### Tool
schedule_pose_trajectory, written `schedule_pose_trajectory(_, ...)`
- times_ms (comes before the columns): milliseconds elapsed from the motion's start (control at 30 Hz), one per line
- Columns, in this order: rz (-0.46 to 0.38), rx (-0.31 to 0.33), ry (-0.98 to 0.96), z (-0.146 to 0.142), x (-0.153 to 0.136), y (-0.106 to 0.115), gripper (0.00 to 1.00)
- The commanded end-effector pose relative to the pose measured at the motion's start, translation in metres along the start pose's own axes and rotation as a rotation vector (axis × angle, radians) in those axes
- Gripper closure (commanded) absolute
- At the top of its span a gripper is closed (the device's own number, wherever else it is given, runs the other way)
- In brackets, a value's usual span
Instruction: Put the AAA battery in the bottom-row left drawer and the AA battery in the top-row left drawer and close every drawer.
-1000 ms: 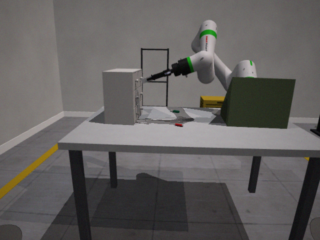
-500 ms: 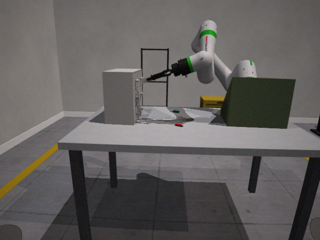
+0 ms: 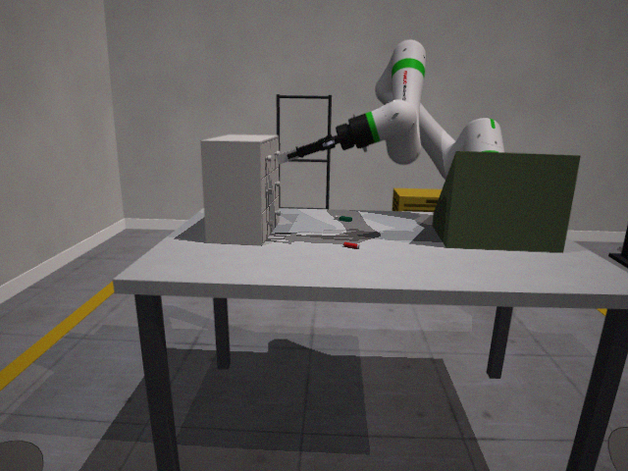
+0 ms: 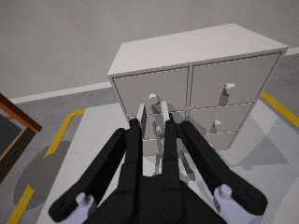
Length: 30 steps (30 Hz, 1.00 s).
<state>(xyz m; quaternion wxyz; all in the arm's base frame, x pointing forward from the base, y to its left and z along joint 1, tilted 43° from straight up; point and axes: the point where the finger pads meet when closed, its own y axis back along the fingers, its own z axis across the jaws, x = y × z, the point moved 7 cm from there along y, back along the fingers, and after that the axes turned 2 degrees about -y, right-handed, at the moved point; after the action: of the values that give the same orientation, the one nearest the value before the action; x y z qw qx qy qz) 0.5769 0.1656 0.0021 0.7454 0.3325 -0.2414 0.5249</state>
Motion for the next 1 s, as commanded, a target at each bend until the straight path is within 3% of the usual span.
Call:
schedule_pose_trajectory(0, 0.000, 0.000, 0.000, 0.000, 0.001, -0.002, 0.80)
schedule_pose_trajectory(967, 0.000, 0.000, 0.000, 0.000, 0.012, -0.032, 0.80)
